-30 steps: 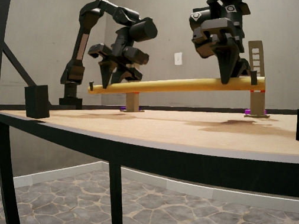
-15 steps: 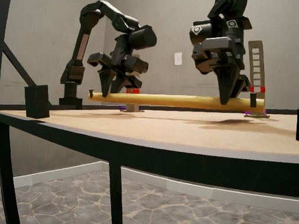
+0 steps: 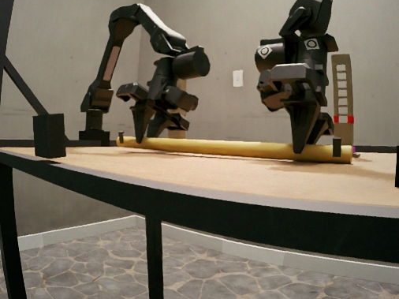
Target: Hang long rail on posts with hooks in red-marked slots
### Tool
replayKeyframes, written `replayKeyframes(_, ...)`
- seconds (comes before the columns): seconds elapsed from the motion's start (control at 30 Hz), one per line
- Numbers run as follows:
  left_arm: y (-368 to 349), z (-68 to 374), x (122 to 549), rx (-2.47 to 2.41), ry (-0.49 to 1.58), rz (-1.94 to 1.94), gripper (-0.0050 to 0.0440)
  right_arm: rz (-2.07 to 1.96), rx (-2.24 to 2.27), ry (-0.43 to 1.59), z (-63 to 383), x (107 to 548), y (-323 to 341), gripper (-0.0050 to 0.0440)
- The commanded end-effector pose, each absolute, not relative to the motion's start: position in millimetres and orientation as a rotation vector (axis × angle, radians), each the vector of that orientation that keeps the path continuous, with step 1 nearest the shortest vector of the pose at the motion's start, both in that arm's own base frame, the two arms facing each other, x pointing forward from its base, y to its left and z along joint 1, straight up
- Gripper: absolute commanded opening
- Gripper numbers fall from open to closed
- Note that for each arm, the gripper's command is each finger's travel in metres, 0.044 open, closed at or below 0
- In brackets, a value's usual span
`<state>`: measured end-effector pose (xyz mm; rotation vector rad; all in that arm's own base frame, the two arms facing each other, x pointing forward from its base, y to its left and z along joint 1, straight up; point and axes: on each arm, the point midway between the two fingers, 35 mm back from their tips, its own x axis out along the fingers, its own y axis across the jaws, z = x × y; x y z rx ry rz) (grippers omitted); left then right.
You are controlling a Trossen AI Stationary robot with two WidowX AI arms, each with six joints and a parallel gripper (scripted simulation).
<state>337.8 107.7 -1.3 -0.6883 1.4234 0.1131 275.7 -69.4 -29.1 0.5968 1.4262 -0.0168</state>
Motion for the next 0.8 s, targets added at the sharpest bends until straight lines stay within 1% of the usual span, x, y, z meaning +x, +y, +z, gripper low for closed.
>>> replayKeyframes(0.0, 109.4, 0.5, 342.8, -0.682, 1.397, 0.095, -0.005, -0.016, 0.597, 1.411, -28.7, 278.2, -71.1, -0.005)
replayKeyframes(0.4, 109.4, 0.5, 342.8, -0.682, 1.397, 0.095, -0.005, -0.016, 0.597, 1.411, -28.7, 278.2, -71.1, -0.005)
replayKeyframes(0.43, 109.4, 0.5, 342.8, -0.682, 1.397, 0.095, -0.005, -0.016, 0.597, 1.411, -28.7, 278.2, -71.1, 0.0024)
replayKeyframes(0.7, 109.4, 0.5, 342.8, -0.682, 1.397, 0.095, -0.005, -0.016, 0.597, 1.411, -28.7, 278.2, -71.1, 0.0216)
replayKeyframes(0.77, 109.4, 0.5, 342.8, -0.682, 1.397, 0.095, -0.005, -0.016, 0.597, 1.411, -28.7, 278.2, -71.1, 0.0216)
